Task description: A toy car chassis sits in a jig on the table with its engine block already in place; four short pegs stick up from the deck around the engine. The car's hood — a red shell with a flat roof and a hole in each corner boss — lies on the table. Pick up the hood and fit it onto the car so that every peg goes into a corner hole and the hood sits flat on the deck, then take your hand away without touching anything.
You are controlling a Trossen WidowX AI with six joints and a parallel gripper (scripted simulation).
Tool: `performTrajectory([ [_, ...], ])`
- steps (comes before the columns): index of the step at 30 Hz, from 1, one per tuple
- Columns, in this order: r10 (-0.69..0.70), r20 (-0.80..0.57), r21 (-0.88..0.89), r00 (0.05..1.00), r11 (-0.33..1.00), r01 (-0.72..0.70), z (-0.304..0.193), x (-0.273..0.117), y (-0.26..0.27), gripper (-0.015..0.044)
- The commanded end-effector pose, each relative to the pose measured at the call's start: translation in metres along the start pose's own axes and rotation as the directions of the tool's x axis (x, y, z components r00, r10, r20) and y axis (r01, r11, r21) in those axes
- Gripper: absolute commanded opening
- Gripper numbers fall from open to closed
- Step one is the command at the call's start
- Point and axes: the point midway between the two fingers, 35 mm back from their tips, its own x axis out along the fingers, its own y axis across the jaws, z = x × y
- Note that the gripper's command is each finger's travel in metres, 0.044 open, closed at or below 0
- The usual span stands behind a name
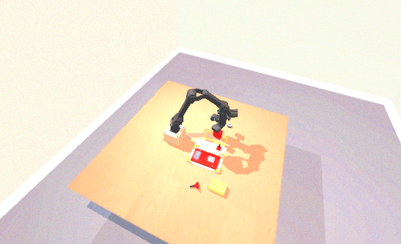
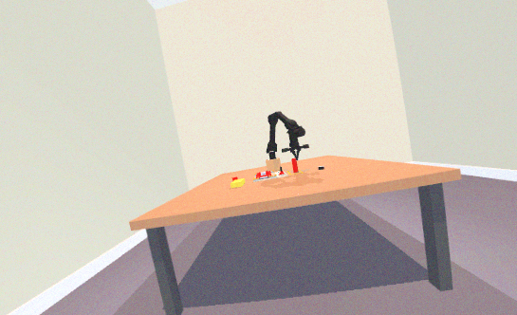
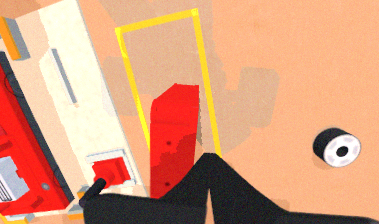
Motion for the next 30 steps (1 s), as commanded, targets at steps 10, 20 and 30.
performTrajectory([
  [10,0.006,0.001,-0.003,1.000,1.000,-0.006,0.001,0.001,0.013,0.0000],
  [20,0.007,0.001,-0.003,1.000,1.000,-0.007,0.001,0.001,0.021,0.0000],
  [30,0.008,0.001,-0.003,1.000,1.000,-0.008,0.001,0.001,0.029,0.0000],
])
